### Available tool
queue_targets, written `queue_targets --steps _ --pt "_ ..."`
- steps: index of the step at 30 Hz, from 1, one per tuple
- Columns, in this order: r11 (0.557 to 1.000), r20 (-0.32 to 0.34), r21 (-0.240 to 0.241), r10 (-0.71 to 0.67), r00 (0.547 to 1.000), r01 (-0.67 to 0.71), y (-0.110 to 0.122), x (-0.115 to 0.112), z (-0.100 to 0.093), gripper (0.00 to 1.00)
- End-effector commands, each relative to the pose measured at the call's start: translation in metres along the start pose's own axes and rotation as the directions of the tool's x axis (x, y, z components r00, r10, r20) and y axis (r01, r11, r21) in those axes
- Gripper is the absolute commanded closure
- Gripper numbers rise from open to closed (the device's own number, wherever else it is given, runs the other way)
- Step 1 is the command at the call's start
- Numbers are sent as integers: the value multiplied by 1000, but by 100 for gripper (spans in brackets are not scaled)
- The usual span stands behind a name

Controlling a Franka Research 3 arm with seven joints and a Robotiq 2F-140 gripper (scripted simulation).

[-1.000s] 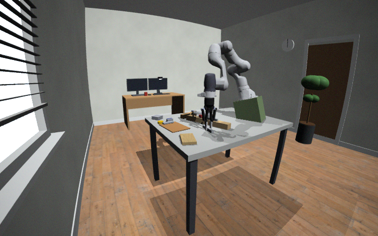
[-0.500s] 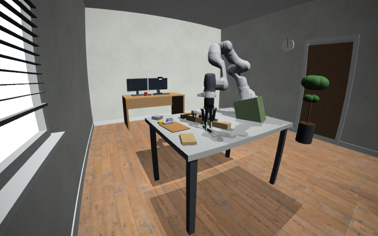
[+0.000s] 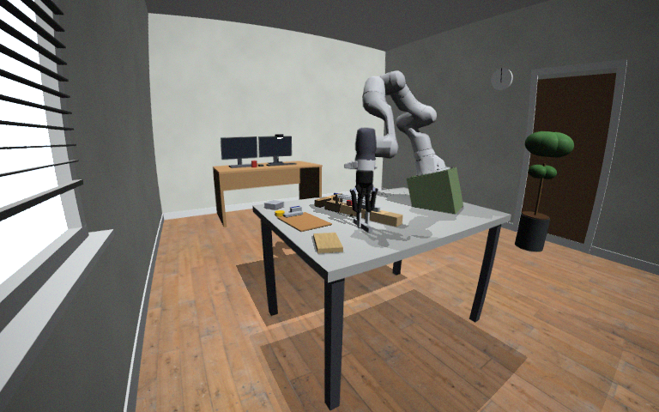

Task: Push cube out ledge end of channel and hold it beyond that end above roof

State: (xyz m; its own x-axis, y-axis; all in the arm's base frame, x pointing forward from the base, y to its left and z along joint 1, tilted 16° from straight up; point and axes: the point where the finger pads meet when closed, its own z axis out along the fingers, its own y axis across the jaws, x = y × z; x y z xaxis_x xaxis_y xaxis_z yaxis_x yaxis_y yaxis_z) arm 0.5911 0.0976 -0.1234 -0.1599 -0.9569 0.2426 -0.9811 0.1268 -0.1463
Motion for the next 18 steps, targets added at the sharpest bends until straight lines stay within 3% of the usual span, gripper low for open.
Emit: queue_targets --steps 1,6,7,18 --pt "1000 2 4 5 1000 -5 -2 -2 -1 77" --pt "1000 2 4 5 1000 -5 -2 -2 -1 77" --pt "1000 2 4 5 1000 -5 -2 -2 -1 100" --pt "1000 2 4 5 1000 -5 -2 -2 -1 100"
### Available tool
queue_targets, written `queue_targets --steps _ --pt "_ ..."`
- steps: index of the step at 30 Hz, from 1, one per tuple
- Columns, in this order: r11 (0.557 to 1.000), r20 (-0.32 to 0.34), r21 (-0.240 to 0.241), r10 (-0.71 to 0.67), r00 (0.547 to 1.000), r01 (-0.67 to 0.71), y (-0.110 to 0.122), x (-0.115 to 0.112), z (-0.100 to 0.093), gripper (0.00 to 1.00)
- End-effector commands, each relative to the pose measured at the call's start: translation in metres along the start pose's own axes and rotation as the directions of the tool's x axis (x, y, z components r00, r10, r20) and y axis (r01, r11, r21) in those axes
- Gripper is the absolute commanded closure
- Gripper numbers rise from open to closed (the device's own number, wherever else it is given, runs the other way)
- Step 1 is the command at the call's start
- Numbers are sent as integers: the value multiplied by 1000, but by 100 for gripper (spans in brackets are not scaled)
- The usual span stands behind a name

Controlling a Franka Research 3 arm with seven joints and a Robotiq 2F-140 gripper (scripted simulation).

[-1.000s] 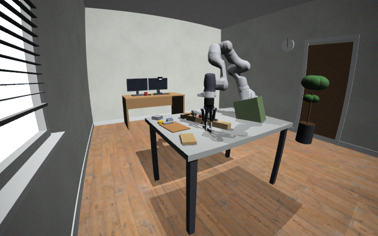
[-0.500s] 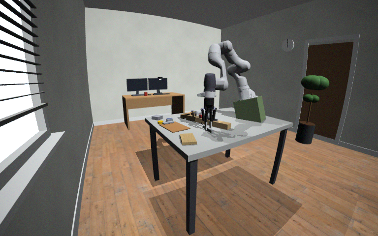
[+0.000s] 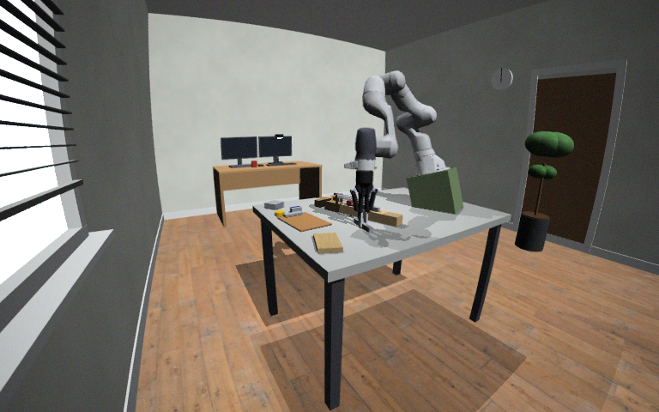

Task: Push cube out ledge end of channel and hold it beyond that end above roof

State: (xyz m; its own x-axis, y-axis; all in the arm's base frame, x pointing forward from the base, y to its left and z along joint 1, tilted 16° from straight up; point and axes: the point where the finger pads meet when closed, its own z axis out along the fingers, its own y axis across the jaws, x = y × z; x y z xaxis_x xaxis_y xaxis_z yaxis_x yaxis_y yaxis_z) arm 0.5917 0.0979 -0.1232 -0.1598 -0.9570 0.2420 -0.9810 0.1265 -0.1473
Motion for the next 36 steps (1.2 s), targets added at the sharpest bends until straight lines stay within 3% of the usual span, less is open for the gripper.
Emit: queue_targets --steps 1,25,28,36 --pt "1000 2 3 5 1000 -5 -1 -1 0 100" --pt "1000 2 3 5 1000 -5 -1 -1 -4 100" --pt "1000 2 3 5 1000 -5 -1 -1 -23 100" --pt "1000 2 3 5 1000 -5 -1 -1 -105 100"
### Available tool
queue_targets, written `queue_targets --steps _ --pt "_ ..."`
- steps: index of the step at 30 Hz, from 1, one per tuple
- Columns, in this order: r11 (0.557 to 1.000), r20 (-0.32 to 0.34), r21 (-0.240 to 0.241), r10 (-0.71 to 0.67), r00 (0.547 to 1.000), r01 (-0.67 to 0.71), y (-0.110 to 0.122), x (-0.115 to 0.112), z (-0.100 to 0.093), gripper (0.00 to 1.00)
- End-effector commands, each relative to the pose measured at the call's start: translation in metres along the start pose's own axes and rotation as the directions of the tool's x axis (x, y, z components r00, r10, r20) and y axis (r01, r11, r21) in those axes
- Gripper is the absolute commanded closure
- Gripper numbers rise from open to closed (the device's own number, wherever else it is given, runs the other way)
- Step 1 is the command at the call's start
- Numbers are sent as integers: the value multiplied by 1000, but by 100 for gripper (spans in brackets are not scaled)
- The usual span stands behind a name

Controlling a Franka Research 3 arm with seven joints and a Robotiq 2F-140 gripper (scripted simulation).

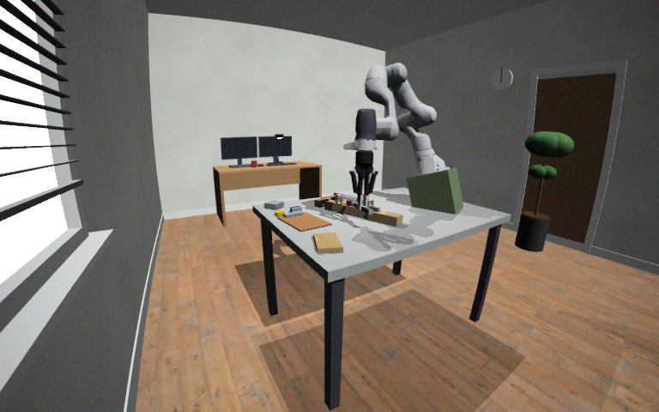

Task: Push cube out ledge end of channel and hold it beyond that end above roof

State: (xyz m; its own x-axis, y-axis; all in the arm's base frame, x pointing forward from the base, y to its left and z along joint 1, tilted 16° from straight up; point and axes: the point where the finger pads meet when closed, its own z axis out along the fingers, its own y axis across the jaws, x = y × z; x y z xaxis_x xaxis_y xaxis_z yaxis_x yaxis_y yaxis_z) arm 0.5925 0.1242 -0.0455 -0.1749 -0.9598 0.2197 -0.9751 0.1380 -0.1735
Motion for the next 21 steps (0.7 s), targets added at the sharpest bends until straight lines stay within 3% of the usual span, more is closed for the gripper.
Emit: queue_targets --steps 1,21 --pt "1000 -19 -20 -13 1000 13 7 5 -29 100" --pt "1000 -19 -20 -13 1000 13 7 5 -33 100"
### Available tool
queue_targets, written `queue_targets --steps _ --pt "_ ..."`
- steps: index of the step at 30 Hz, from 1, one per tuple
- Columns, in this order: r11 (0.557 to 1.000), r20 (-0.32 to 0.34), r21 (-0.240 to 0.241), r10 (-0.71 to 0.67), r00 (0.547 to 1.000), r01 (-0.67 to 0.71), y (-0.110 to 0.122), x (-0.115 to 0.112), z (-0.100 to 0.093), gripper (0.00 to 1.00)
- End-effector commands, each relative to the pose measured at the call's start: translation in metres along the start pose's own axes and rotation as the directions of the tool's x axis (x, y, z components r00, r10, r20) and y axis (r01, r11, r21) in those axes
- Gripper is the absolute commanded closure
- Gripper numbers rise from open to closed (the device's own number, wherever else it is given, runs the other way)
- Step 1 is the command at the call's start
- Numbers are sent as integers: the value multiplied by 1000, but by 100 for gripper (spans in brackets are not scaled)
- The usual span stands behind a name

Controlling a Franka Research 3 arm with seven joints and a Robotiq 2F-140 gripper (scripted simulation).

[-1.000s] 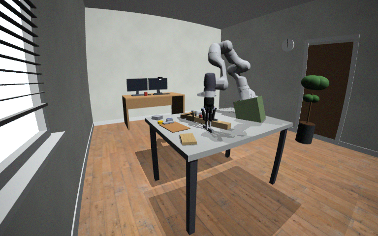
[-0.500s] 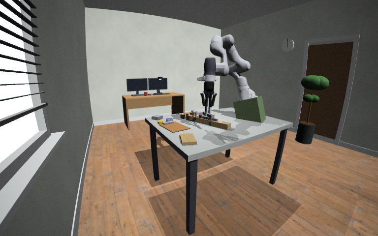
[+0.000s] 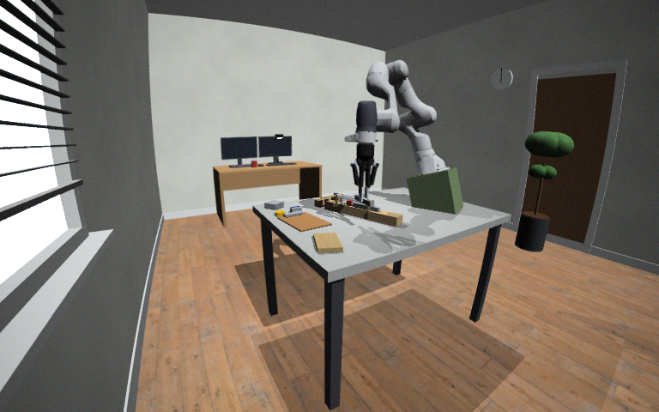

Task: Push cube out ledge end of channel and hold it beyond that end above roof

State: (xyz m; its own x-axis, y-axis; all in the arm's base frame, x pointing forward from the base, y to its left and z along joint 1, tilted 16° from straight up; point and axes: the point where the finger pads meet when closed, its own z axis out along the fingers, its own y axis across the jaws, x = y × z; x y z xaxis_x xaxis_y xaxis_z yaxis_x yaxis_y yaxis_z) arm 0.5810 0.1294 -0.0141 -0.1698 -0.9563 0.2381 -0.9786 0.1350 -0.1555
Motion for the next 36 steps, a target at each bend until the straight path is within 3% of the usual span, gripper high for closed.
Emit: queue_targets --steps 1,20,22,24,28,29,33,36 --pt "1000 -1 -3 -6 1000 6 1 1 0 100" --pt "1000 -1 -3 -9 1000 9 2 1 0 100" --pt "998 -3 -2 -67 998 67 20 -2 0 100" --pt "979 -5 -2 -203 979 203 63 -8 0 100" --pt "894 -1 -4 -448 894 448 147 -11 -1 100" --pt "883 1 -3 -470 883 470 156 -11 -1 100" --pt "881 1 -3 -473 881 473 157 -11 -1 100" --pt "881 1 -3 -473 881 473 157 -11 10 100"
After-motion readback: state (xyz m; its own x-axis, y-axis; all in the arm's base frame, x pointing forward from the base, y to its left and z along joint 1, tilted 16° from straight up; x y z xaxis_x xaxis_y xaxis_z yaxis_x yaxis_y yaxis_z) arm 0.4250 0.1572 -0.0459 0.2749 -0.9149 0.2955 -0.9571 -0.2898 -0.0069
